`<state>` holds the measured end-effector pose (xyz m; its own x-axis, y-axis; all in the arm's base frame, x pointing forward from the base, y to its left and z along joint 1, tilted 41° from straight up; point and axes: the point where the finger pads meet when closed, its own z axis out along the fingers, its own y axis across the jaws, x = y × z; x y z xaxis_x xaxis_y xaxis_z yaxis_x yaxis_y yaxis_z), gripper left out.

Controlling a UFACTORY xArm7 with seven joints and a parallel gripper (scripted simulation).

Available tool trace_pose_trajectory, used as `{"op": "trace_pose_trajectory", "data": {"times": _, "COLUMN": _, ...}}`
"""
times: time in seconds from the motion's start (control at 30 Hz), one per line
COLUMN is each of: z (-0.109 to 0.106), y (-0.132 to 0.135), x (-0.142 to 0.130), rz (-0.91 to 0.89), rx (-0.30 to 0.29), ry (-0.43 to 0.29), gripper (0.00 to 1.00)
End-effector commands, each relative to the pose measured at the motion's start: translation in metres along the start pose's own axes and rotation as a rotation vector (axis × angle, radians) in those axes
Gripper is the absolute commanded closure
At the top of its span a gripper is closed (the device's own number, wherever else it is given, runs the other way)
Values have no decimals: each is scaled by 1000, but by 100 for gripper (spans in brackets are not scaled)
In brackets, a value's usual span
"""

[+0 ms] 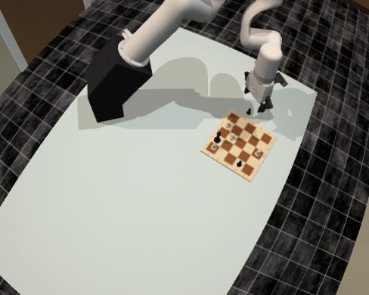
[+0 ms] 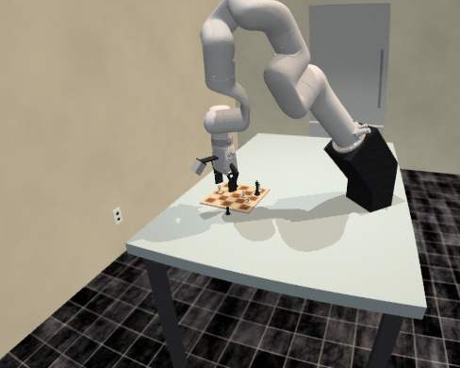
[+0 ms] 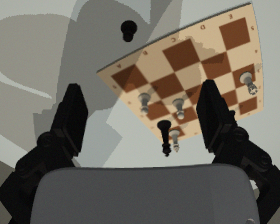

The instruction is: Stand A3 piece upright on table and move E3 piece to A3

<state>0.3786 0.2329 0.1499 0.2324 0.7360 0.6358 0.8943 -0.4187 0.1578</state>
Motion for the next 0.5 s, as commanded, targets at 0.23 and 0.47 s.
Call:
{"op": "trace_pose_trajectory", "data": {"times": 0.23, "z": -1, "y": 34, "x": -12, "rz": -444, "rx": -6, "ry": 7, "gripper": 0}}
{"op": "trace_pose_trajectory", "data": {"times": 0.47, "z": -1, "y": 55, "x": -20, "rz": -722, "rx": -6, "ry": 6, "gripper": 0}}
